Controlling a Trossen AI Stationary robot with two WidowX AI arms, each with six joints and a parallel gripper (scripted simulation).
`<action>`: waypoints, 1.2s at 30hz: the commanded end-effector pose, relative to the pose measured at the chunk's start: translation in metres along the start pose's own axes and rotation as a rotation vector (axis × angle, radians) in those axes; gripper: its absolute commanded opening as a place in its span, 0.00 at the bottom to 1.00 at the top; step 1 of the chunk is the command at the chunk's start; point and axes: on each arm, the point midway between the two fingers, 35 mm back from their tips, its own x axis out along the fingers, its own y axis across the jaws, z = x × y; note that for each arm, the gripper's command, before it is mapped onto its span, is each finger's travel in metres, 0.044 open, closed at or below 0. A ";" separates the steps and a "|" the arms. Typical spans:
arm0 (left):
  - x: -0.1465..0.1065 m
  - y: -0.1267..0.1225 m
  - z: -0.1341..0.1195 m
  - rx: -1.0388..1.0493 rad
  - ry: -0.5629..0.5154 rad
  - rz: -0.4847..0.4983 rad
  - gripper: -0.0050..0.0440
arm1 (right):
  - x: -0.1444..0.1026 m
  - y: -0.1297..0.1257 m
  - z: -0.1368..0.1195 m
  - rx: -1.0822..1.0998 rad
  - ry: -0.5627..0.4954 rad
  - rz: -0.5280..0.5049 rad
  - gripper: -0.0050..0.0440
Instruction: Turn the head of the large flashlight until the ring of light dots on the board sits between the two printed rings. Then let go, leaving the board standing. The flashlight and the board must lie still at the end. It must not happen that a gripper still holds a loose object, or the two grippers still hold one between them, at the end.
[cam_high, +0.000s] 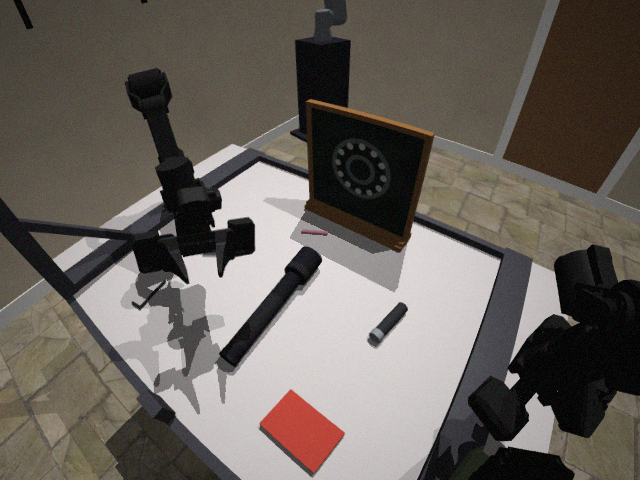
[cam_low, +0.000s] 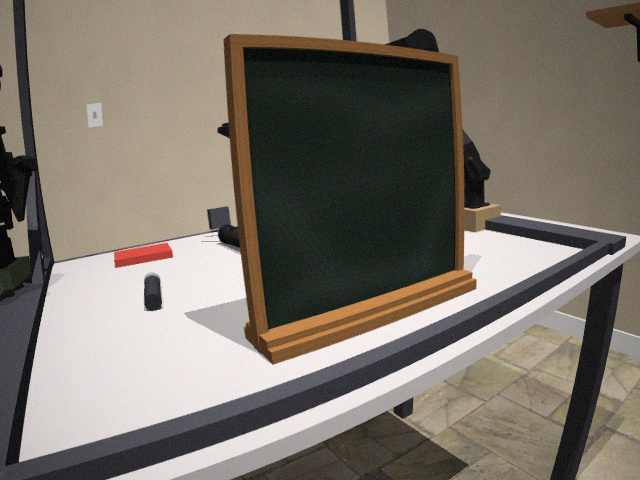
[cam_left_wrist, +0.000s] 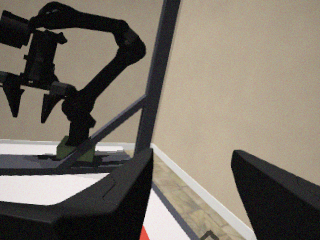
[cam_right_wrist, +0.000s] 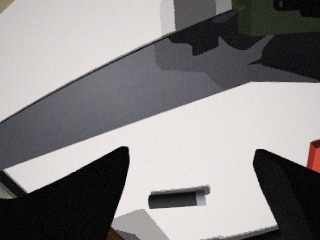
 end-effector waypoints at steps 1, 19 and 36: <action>0.001 -0.002 0.011 0.002 -0.024 -0.005 0.53 | -0.003 0.001 -0.002 -0.002 0.008 0.009 0.79; -0.001 0.001 0.003 0.002 -0.002 0.004 0.53 | 0.000 0.001 -0.002 -0.025 0.007 0.007 0.79; -0.011 0.019 0.043 0.033 -0.029 0.058 0.53 | -0.001 0.014 -0.035 -0.401 0.099 0.132 0.79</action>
